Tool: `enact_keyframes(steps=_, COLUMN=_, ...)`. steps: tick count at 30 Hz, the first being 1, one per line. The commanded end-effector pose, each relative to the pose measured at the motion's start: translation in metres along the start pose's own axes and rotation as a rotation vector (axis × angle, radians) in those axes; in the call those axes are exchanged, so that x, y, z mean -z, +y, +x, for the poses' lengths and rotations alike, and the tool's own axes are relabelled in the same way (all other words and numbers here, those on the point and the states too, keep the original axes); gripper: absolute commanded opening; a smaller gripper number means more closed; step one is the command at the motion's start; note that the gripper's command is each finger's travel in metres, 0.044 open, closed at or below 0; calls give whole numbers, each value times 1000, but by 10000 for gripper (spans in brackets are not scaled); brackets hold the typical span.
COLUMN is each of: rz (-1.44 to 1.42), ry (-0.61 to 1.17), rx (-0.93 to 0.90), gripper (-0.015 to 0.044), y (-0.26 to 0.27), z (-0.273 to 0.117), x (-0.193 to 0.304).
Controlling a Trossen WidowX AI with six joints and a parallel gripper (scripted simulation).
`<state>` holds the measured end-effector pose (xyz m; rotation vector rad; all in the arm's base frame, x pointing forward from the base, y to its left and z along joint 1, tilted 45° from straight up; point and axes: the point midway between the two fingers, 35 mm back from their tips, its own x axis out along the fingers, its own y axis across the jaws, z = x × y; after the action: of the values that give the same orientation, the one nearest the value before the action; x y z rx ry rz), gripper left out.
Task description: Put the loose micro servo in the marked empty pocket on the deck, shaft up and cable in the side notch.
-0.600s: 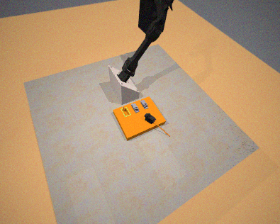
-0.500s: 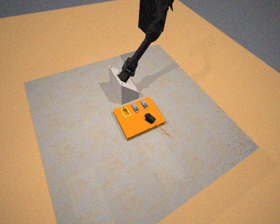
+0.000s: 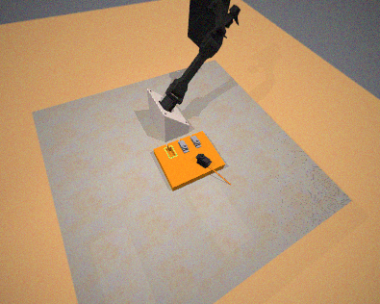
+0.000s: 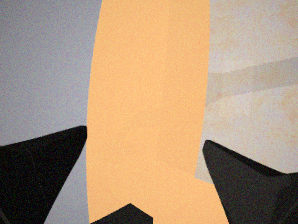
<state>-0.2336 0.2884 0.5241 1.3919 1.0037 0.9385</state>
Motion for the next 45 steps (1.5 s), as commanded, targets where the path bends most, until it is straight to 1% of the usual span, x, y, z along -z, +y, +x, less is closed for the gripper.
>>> enact_keyframes(steps=1, rz=-22, ry=-19, rx=9, gripper=440, y=-9, z=24, x=-3)
enact_keyframes(steps=10, rz=-57, ry=-70, rx=40, gripper=440, y=-28, z=78, x=-21)
enact_keyframes(steps=21, rz=-88, ry=-133, rx=103, gripper=440, y=-56, z=141, x=-57)
enact_keyframes(steps=26, rz=-119, ry=-167, rx=129, gripper=440, y=-65, z=160, x=-75)
enact_keyframes(steps=36, rz=-111, ry=-235, rx=202, gripper=440, y=-88, z=205, x=-127)
enact_keyframes(steps=45, rz=-85, ry=-300, rx=276, gripper=440, y=-111, z=238, x=-181)
